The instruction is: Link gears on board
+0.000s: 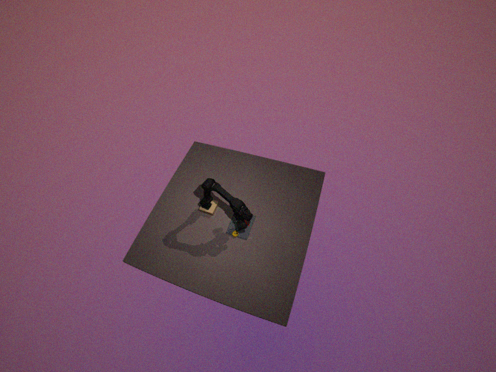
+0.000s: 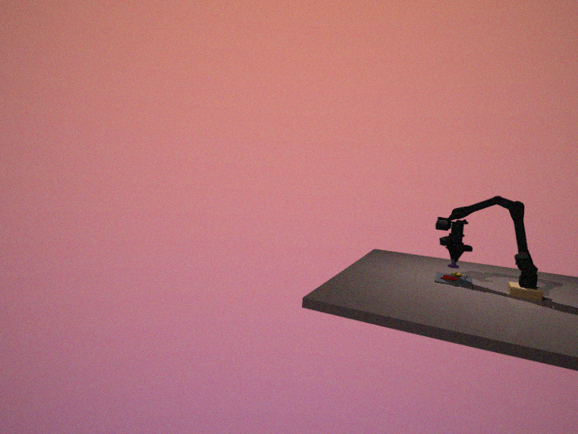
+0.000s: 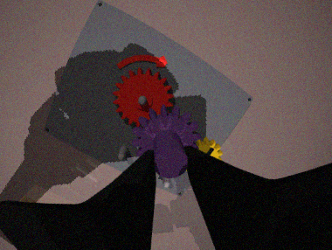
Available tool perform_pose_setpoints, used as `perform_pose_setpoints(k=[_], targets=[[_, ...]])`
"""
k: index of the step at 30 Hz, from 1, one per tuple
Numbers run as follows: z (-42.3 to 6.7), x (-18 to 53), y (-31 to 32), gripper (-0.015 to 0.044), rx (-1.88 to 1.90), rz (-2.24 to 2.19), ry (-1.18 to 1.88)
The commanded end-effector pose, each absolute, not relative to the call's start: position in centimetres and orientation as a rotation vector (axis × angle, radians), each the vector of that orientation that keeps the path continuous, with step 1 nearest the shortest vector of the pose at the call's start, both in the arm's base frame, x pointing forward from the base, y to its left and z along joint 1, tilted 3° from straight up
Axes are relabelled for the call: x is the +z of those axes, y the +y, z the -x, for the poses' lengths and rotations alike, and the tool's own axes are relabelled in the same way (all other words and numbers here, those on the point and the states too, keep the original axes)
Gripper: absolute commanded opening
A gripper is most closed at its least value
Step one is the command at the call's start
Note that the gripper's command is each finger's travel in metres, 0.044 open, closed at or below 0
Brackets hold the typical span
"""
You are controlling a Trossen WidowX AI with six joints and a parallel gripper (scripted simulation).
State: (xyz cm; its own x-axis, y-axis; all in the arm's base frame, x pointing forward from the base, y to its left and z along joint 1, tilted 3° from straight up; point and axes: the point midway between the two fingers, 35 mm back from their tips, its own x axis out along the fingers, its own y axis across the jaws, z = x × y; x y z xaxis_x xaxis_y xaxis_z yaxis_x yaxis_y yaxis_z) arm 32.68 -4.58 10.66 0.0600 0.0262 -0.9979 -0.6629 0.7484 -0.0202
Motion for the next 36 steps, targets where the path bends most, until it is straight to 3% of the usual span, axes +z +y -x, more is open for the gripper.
perform_pose_setpoints(k=[1,36], targets=[[-33.0,10.4,-5.6,0.0,0.571,0.566,1.421],[-33.1,10.1,-7.0,0.0,0.573,0.571,1.419]])
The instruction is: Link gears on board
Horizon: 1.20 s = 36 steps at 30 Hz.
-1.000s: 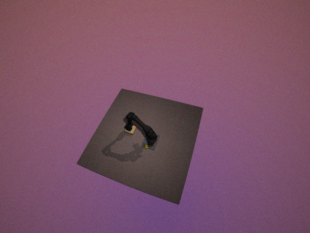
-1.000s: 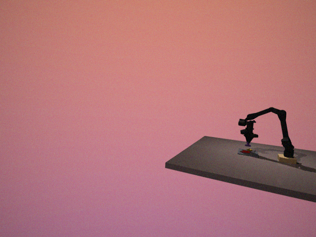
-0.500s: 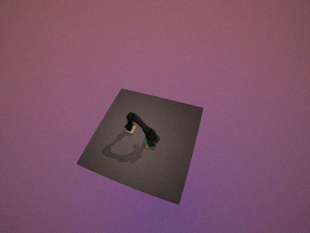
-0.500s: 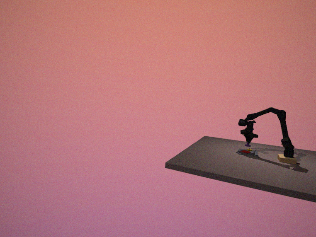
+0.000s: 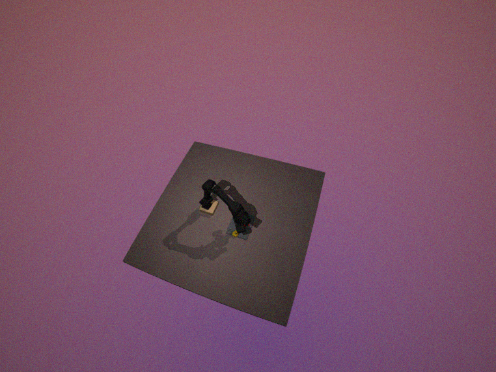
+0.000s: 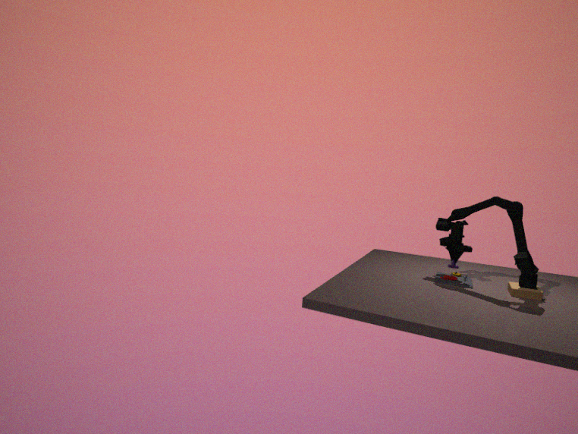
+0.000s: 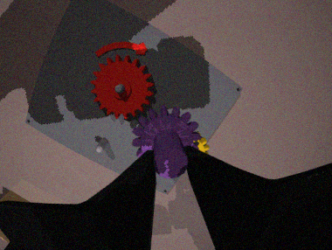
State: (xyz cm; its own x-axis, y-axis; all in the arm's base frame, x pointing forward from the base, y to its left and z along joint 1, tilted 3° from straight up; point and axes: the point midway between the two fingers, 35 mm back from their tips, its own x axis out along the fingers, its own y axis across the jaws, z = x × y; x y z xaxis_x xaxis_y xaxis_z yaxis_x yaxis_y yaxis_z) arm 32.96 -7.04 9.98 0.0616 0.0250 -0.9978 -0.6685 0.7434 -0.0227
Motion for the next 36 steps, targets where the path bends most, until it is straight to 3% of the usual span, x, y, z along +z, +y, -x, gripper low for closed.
perform_pose_setpoints(k=[1,36], targets=[[-33.1,10.1,-7.0,0.0,0.573,0.571,1.419],[-33.2,7.9,-7.0,0.0,0.694,0.701,1.38]])
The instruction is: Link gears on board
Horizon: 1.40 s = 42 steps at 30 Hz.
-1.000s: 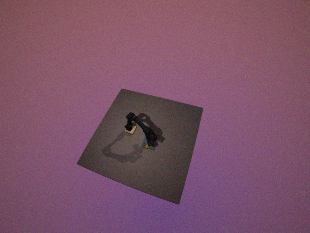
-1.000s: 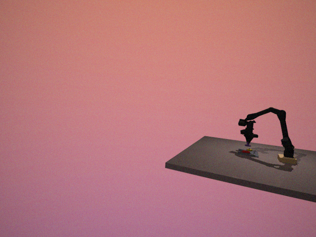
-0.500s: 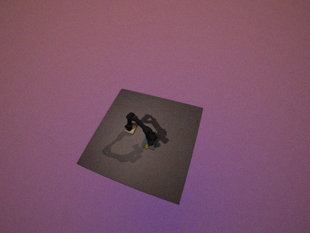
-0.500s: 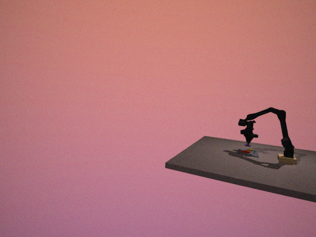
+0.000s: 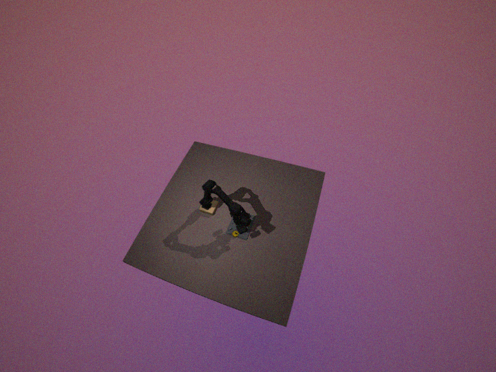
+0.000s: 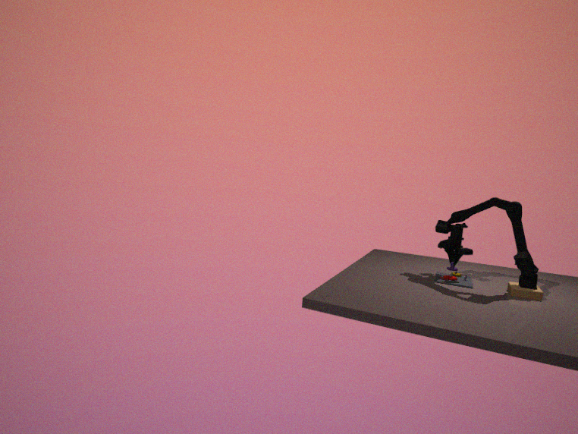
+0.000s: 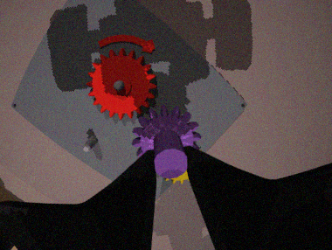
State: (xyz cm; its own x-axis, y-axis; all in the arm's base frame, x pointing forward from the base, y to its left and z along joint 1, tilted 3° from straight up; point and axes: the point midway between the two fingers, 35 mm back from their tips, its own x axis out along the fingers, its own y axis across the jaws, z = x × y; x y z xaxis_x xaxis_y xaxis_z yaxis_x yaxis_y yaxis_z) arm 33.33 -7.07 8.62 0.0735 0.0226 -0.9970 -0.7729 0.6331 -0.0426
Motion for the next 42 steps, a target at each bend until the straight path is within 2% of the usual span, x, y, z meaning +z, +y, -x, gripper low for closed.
perform_pose_setpoints(k=[1,22,42], targets=[[-33.3,7.8,-7.0,0.0,0.69,0.697,1.381],[-33.4,5.8,-7.0,0.0,0.436,0.423,1.454],[-33.3,5.6,-6.9,0.0,0.698,0.705,1.378]])
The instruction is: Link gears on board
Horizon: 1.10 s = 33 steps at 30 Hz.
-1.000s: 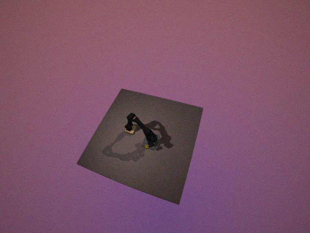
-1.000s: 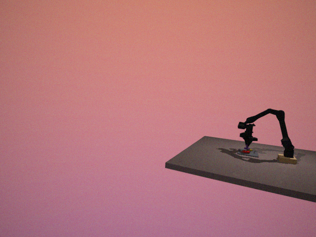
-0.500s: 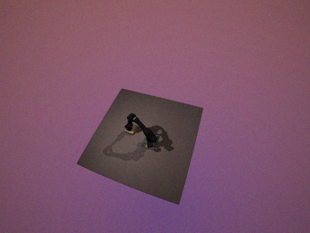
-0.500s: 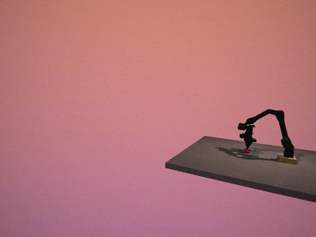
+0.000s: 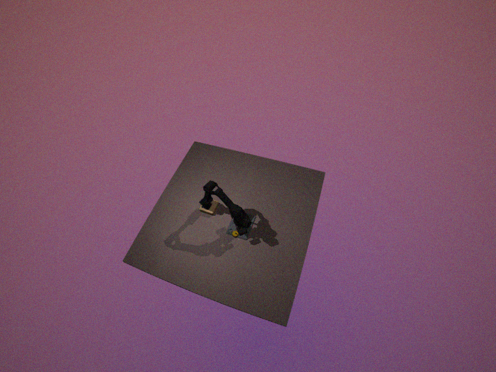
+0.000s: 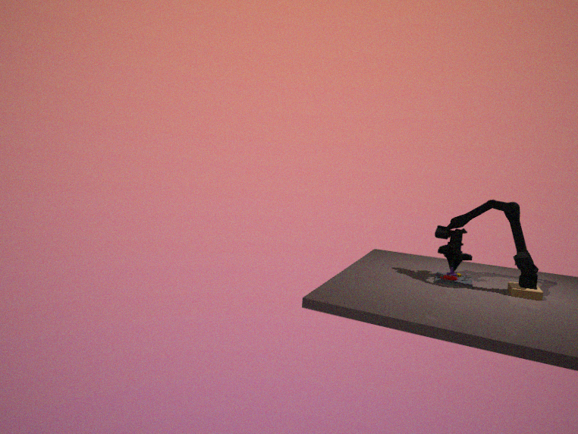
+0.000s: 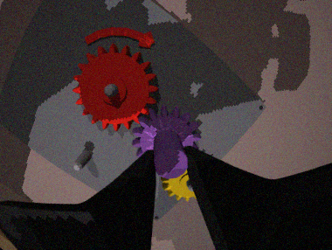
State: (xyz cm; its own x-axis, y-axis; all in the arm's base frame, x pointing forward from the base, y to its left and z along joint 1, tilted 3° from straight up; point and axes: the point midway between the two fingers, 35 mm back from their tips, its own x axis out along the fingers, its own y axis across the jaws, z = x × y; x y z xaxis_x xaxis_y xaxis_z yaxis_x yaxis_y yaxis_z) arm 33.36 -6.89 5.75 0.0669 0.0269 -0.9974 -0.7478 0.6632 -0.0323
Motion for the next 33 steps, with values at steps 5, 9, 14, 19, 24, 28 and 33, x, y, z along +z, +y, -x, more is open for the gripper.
perform_pose_setpoints(k=[5,9,14,19,24,28,33], targets=[[-33.42,5.57,-6.96,0.0,0.712,0.721,1.373],[-33.47,5.51,-6.91,0.0,0.685,0.691,1.383],[-33.45,5.43,-6.84,0.0,0.62,0.621,1.405],[-33.37,5.36,-6.85,0.0,0.53,0.524,1.431],[-33.37,5.28,-6.93,0.0,0.456,0.445,1.45],[-33.45,5.24,-6.95,0.0,0.428,0.415,1.456],[-33.49,5.16,-6.89,0.0,0.45,0.438,1.451]])
